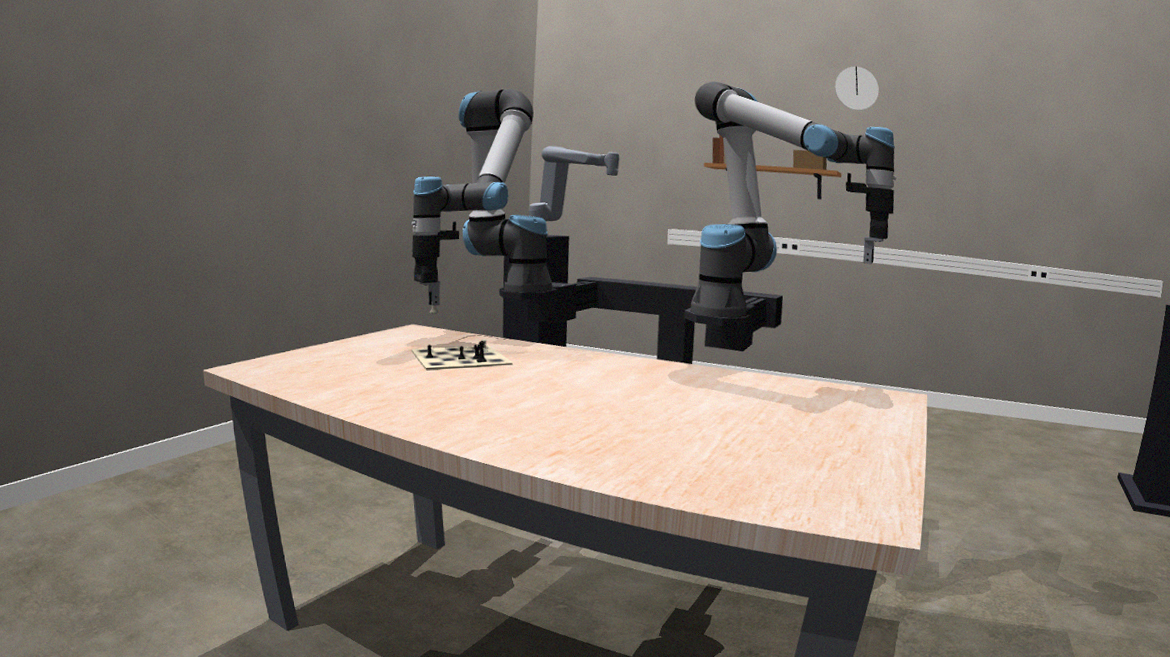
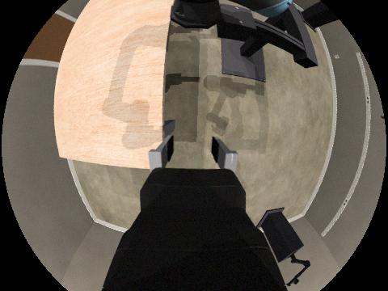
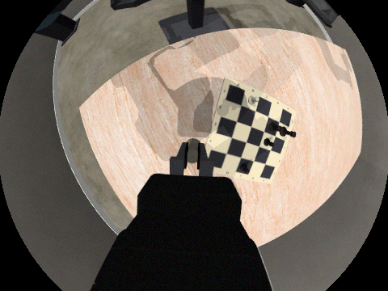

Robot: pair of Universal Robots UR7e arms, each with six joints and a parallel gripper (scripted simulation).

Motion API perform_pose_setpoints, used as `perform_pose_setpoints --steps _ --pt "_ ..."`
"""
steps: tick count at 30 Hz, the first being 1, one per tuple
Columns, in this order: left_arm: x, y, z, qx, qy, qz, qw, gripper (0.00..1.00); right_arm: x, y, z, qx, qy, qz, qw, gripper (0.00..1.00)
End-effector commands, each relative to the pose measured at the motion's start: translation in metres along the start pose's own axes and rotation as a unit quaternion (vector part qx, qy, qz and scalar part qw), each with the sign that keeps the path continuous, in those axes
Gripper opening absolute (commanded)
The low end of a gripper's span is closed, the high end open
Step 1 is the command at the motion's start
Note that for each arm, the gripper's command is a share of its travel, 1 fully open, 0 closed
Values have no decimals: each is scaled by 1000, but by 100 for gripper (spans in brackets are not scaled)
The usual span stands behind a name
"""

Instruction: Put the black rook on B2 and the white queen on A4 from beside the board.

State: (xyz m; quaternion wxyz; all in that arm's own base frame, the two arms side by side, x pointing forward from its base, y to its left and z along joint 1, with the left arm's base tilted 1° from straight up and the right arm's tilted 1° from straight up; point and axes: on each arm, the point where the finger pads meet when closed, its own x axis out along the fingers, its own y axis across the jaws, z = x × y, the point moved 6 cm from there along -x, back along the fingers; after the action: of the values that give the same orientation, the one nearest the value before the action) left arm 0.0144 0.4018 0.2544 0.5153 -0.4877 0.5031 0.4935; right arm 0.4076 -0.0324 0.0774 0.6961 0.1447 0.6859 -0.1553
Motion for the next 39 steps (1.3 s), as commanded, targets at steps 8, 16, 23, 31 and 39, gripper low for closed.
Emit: perform_pose_setpoints --steps 8,16,23,31,39 --pt "0 0 0 0 -1 0 1000 100 -4 2 1 -3 0 0 1000 0" --pt "0 0 0 0 -1 0 1000 100 -7 41 17 -60 0 0 998 0" --pt "0 0 0 0 -1 0 1000 100 -11 116 37 -161 0 0 987 0" --pt "0 0 0 0 -1 0 1000 100 -11 184 45 -247 0 0 969 0" --pt "0 0 0 0 -1 0 1000 100 -10 210 46 -280 0 0 960 0"
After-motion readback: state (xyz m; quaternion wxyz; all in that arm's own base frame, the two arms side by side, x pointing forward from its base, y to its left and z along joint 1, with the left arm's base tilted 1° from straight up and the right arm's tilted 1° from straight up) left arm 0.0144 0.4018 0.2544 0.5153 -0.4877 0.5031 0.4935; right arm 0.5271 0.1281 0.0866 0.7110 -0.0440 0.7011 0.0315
